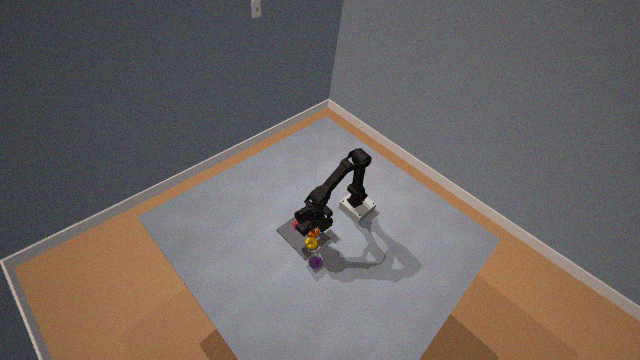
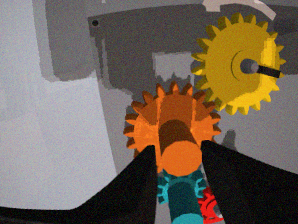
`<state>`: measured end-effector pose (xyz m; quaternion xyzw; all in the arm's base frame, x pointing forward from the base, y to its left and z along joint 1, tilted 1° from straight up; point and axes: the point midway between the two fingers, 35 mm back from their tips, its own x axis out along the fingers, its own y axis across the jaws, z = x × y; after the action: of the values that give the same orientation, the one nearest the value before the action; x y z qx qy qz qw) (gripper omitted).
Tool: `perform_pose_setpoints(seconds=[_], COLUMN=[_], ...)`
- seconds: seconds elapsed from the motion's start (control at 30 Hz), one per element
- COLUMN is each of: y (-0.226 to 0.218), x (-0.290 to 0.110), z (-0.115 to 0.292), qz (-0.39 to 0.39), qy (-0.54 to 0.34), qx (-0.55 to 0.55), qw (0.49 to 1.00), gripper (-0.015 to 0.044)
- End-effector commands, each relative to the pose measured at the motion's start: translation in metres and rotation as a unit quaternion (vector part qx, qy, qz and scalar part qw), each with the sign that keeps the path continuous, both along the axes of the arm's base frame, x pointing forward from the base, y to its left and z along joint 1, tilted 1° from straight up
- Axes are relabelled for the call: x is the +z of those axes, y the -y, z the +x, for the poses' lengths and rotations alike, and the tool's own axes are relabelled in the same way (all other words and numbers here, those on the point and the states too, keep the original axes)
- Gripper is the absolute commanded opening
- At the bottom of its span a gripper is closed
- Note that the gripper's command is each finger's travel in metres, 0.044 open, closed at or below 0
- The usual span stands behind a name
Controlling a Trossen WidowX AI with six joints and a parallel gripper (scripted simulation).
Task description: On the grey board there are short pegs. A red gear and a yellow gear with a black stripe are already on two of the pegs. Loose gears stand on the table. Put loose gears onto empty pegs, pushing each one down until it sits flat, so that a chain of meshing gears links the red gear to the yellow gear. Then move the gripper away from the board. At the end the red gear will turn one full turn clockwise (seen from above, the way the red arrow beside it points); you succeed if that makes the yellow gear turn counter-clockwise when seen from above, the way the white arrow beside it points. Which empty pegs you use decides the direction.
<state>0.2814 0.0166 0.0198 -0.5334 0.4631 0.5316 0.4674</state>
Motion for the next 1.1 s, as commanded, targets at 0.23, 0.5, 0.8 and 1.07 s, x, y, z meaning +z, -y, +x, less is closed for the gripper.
perform_pose_setpoints(seconds=[0.23,0.5,0.8,1.07], y=[-0.001,0.000,0.000,0.000], x=[0.047,0.088,0.091,0.091], z=[0.000,-0.004,-0.004,-0.004], qz=[0.000,0.000,0.000,0.000], qy=[0.001,0.002,0.002,0.002], qx=[-0.039,-0.035,-0.035,-0.035], qw=[0.999,0.999,0.999,0.999], gripper=[0.0140,0.0271,0.0440,0.0440])
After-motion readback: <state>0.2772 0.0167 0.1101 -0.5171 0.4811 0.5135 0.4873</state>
